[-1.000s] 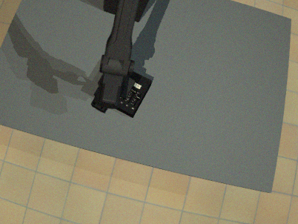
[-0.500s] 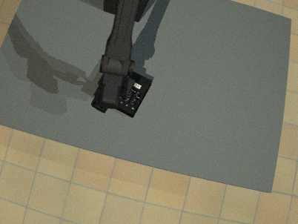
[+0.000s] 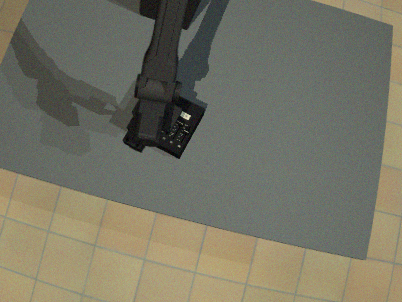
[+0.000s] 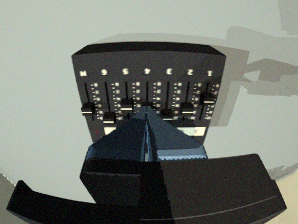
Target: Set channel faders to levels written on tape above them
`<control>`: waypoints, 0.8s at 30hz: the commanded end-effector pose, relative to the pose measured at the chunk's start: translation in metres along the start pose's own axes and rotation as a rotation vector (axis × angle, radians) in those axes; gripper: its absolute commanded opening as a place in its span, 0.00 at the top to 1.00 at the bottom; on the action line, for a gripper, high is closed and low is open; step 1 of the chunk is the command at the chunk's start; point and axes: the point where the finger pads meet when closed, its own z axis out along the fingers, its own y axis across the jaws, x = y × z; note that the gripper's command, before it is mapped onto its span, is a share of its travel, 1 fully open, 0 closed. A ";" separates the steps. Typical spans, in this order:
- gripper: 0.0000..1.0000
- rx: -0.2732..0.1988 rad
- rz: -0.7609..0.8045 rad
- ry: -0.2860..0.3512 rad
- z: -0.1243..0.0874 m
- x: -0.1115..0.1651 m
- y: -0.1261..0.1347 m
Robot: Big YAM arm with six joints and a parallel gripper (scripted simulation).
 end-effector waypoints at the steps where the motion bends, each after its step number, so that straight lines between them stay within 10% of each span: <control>1: 1.00 -0.003 0.005 -0.015 0.002 -0.006 -0.001; 24: 1.00 -0.004 -0.002 -0.018 0.014 -0.004 0.004</control>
